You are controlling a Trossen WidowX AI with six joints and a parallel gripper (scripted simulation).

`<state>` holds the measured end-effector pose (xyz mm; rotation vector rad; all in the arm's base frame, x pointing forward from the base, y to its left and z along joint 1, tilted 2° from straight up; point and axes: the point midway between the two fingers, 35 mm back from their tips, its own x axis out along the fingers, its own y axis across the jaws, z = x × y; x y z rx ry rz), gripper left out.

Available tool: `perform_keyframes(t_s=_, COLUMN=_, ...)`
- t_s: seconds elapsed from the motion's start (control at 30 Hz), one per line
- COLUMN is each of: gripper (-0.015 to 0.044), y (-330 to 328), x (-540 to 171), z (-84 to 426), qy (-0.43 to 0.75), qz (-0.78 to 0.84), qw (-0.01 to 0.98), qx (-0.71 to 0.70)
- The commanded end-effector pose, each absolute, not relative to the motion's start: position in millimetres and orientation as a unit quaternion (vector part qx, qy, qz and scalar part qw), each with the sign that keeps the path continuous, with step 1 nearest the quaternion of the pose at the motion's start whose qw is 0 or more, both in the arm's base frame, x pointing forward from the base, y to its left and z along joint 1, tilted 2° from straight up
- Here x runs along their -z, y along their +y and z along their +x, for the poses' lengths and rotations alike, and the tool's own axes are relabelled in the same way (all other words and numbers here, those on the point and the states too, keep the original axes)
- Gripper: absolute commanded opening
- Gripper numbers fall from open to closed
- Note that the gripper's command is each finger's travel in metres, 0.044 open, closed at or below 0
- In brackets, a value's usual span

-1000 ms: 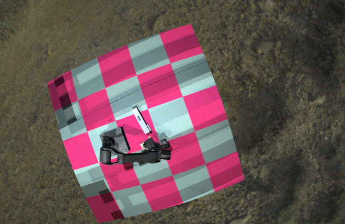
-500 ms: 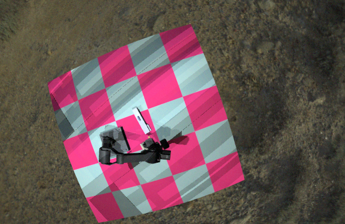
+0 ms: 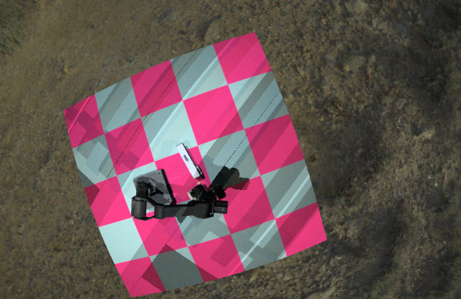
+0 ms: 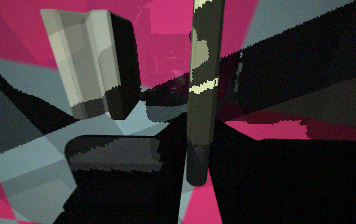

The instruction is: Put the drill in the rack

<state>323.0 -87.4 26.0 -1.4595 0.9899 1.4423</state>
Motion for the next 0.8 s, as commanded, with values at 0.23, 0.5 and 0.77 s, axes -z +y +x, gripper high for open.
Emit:
perform_keyframes(t_s=0.23, gripper=0.0000, y=-87.6, x=-31.6, z=323.2, qy=0.395, qz=-0.583, qw=0.419, qx=-0.573)
perform_keyframes(t_s=0.5, gripper=0.0000, y=-87.5, x=-34.2, z=322.9, qy=0.395, qz=-0.583, qw=0.419, qx=-0.573)
perform_keyframes(t_s=0.77, gripper=0.0000, y=-87.4, x=-36.8, z=322.8, qy=0.395, qz=-0.583, qw=0.419, qx=-0.573)
